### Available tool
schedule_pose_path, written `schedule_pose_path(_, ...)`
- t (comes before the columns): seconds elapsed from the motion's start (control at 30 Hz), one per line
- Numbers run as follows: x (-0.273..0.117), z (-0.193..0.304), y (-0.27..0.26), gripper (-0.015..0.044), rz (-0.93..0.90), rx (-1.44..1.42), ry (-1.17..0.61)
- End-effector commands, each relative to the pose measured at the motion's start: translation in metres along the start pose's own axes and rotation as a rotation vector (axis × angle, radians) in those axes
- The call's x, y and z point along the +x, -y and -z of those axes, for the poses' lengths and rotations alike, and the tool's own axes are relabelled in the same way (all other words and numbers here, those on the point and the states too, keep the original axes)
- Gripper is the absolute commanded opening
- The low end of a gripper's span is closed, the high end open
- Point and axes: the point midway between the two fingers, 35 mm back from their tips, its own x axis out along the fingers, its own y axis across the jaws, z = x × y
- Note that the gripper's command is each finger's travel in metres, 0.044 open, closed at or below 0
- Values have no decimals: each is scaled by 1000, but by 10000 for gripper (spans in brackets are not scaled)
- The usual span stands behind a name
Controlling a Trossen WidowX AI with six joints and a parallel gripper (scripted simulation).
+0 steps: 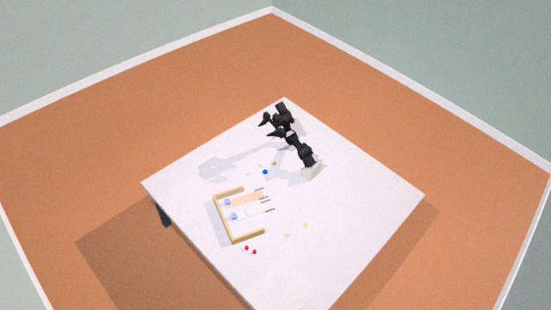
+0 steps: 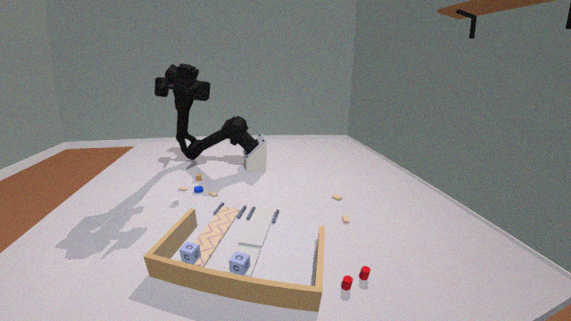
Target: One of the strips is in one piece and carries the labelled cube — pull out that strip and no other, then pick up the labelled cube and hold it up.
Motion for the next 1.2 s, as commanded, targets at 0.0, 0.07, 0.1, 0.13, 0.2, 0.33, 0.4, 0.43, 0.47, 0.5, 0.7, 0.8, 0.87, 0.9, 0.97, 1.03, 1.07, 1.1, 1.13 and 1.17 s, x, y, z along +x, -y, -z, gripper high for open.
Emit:
schedule_pose_path(0.0,0,-1,-1,400,0,0,-1)
schedule_pose_path(0.07,3,-5,-6,400,-4,2,-8)
schedule_pose_path(0.1,6,-8,-11,400,-7,4,-14)
schedule_pose_path(0.13,9,-12,-17,400,-11,7,-23)
schedule_pose_path(0.2,19,-21,-34,400,-22,14,-48)
schedule_pose_path(0.33,40,-31,-69,400,-50,46,-101)
schedule_pose_path(0.4,50,-32,-85,400,-65,75,-128)
schedule_pose_path(0.43,56,-32,-94,400,-68,76,-147)
schedule_pose_path(0.47,62,-32,-104,400,-72,77,-168)
schedule_pose_path(0.5,68,-31,-114,400,-75,78,-188)
schedule_pose_path(0.7,102,-9,-175,400,-89,91,-321)
schedule_pose_path(0.8,115,10,-205,400,-91,100,-392)
schedule_pose_path(0.87,123,26,-224,400,-91,107,-442)
schedule_pose_path(0.9,126,35,-233,400,-90,111,-467)
schedule_pose_path(0.97,131,52,-249,400,-88,117,-513)
schedule_pose_path(1.03,132,59,-255,400,-87,120,-530)
schedule_pose_path(1.07,132,59,-255,400,-87,120,-530)
schedule_pose_path(1.1,132,59,-255,400,-87,120,-530)
schedule_pose_path(1.13,132,59,-255,400,-87,120,-530)
schedule_pose_path(1.17,132,59,-255,400,-87,120,-530)
